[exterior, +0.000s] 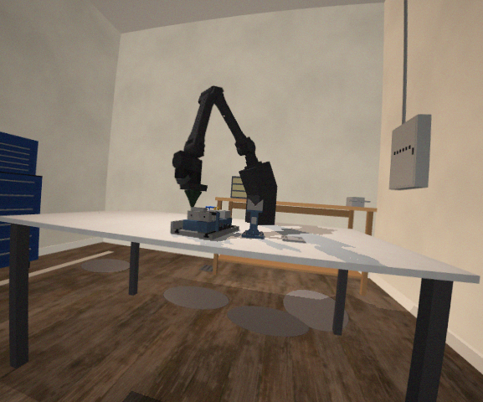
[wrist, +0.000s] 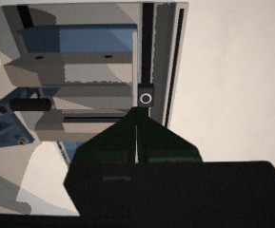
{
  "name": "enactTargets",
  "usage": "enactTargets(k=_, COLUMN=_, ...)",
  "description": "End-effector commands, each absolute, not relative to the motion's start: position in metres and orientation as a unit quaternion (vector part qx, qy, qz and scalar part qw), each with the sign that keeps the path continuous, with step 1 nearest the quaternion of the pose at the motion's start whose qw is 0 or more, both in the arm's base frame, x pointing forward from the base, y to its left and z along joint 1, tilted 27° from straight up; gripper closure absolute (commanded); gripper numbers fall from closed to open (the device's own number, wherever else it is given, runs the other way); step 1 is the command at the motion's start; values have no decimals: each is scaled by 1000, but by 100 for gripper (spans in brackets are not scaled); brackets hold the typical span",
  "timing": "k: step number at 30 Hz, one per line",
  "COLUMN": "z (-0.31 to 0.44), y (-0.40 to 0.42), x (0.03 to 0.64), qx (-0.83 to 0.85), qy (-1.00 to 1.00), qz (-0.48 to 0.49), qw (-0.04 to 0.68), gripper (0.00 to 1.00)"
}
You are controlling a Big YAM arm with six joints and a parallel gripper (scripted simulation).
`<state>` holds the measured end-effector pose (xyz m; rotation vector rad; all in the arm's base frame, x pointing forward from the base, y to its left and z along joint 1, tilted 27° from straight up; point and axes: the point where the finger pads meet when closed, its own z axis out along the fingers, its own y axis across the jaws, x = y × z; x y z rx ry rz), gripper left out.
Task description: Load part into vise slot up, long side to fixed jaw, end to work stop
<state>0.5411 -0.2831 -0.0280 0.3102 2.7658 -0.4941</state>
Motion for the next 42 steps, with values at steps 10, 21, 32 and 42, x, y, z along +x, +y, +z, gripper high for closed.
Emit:
enactTargets(k=10, z=-40, y=-273, x=547, qx=108, qy=967, qz=-171, qw=157, gripper=100)
enactTargets(k=21, z=-41, y=-272, x=546, qx=110, qy=967, qz=-171, qw=156, gripper=100)
enactTargets(k=32, z=-43, y=-267, x=547, qx=108, qy=967, qz=-171, qw=156, gripper=100)
enactTargets(k=42, z=-44, y=-264, x=548, qx=107, qy=967, qz=-170, qw=156, gripper=100)
